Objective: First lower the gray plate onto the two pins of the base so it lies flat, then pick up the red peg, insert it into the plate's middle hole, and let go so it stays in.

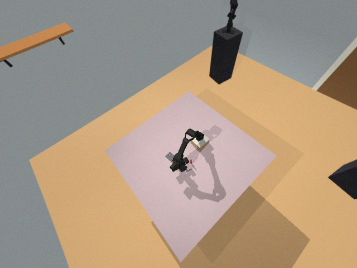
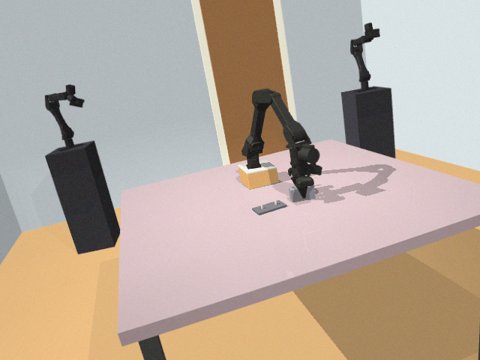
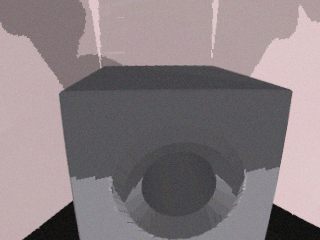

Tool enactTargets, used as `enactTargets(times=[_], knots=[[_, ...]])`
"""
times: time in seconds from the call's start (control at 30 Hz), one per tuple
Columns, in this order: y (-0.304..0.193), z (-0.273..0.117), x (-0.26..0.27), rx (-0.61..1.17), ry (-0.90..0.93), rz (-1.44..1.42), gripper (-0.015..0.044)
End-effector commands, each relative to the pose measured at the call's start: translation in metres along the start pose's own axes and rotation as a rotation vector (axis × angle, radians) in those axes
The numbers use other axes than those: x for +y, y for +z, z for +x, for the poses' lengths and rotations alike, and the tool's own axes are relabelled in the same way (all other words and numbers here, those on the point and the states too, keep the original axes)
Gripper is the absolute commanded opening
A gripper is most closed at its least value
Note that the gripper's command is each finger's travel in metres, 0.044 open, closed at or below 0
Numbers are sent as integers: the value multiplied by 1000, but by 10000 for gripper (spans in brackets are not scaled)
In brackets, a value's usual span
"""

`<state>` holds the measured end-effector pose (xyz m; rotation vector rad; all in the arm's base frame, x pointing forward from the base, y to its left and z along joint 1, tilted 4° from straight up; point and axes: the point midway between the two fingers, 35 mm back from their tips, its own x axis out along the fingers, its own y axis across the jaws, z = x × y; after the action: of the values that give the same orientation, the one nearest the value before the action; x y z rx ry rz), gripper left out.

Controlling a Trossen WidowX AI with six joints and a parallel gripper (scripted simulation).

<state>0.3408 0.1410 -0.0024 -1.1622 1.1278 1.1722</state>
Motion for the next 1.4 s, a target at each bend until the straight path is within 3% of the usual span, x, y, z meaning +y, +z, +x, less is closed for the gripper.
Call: enactTargets(times=[0.0, 1.37], knots=[[2, -13, -5, -1, -12, 7, 0], [7, -130, 5, -1, -11, 4, 0]])
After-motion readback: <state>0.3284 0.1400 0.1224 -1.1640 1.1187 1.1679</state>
